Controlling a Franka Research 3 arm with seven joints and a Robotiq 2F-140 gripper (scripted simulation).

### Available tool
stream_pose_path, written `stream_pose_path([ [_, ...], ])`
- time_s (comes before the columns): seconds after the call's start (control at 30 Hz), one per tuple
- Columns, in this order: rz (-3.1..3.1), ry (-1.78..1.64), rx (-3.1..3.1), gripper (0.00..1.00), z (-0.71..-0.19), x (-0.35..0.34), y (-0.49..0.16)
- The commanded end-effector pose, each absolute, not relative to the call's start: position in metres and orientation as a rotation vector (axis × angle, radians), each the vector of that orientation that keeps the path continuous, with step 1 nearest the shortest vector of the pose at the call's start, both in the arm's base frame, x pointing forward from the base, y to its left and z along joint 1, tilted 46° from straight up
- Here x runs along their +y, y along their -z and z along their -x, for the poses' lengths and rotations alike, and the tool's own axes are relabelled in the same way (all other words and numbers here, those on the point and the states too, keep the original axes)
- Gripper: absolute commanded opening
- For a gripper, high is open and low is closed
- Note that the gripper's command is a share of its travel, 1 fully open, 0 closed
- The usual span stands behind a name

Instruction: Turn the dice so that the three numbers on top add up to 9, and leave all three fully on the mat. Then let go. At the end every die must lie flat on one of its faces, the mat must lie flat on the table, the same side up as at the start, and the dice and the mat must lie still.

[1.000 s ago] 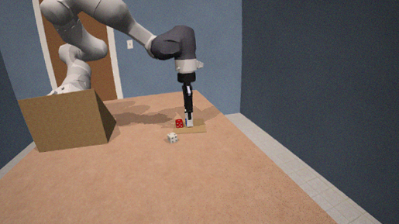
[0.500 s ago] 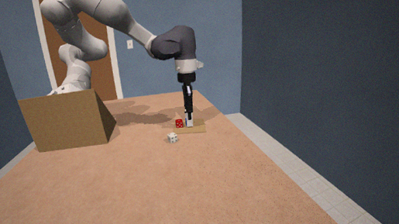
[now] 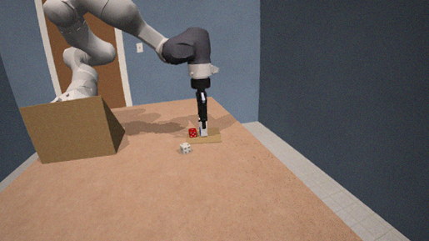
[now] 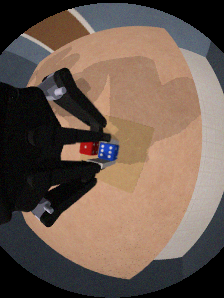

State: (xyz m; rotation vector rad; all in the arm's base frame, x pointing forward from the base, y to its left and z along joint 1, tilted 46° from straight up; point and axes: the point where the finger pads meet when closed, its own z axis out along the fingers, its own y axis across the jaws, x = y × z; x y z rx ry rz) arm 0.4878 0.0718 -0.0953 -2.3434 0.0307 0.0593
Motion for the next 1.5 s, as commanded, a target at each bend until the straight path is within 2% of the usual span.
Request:
stream_pose_path([
  [0.0, 2.347, -0.059, 0.038, 0.18, -0.488, 0.071, 0.097],
  [0.4, 2.347, -0.059, 0.038, 0.28, -0.488, 0.071, 0.097],
  [0.93, 2.347, -0.059, 0.038, 0.28, -0.488, 0.067, 0.094],
  [1.47, 2.347, -0.059, 0.038, 0.28, -0.490, 0.022, 0.049],
])
